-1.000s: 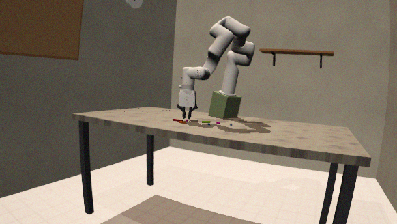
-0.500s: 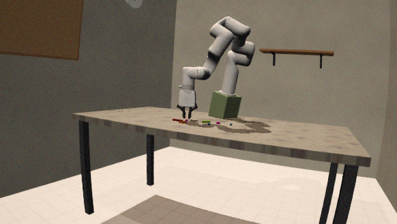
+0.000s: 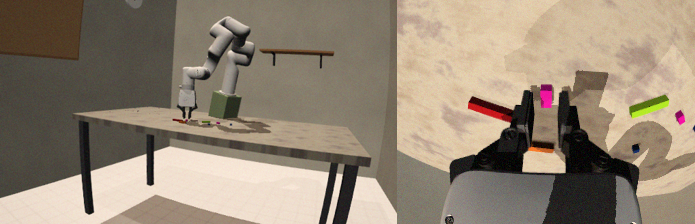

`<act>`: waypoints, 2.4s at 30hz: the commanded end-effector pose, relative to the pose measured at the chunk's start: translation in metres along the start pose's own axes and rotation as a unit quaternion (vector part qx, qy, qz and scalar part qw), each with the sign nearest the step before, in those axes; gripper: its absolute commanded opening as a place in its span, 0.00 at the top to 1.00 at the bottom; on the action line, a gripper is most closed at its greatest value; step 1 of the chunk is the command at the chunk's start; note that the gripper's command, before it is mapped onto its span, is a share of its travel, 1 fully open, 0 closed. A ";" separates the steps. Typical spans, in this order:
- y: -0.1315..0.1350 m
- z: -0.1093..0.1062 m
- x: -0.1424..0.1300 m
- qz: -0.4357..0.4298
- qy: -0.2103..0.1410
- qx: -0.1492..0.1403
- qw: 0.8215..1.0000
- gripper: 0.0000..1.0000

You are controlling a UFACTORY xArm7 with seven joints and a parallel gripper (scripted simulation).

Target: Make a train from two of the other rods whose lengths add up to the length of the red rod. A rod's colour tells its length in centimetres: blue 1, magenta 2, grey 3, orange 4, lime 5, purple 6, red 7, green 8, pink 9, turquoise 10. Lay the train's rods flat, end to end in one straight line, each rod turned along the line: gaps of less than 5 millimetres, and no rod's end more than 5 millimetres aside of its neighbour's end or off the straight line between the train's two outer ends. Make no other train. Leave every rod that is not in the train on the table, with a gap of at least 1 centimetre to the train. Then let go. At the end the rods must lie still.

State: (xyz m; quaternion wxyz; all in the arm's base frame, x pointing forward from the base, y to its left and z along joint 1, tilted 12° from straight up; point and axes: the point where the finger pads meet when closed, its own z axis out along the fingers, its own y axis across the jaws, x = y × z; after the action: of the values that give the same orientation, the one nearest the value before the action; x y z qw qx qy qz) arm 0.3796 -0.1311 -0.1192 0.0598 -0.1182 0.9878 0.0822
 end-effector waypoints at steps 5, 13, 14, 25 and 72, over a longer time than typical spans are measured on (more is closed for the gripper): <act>-0.001 -0.001 -0.001 0.000 -0.001 0.001 1.000 0.76; -0.001 0.003 -0.001 0.000 -0.001 0.001 1.000 0.76; -0.001 0.004 -0.001 0.000 -0.001 0.001 1.000 0.76; -0.001 0.011 -0.001 0.000 -0.001 0.001 1.000 0.76; -0.001 0.013 -0.001 0.000 -0.001 0.001 1.000 0.96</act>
State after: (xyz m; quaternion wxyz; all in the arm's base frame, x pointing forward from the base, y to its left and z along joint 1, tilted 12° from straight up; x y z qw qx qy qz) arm 0.3810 -0.1287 -0.1329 0.0599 -0.1182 0.9878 0.0823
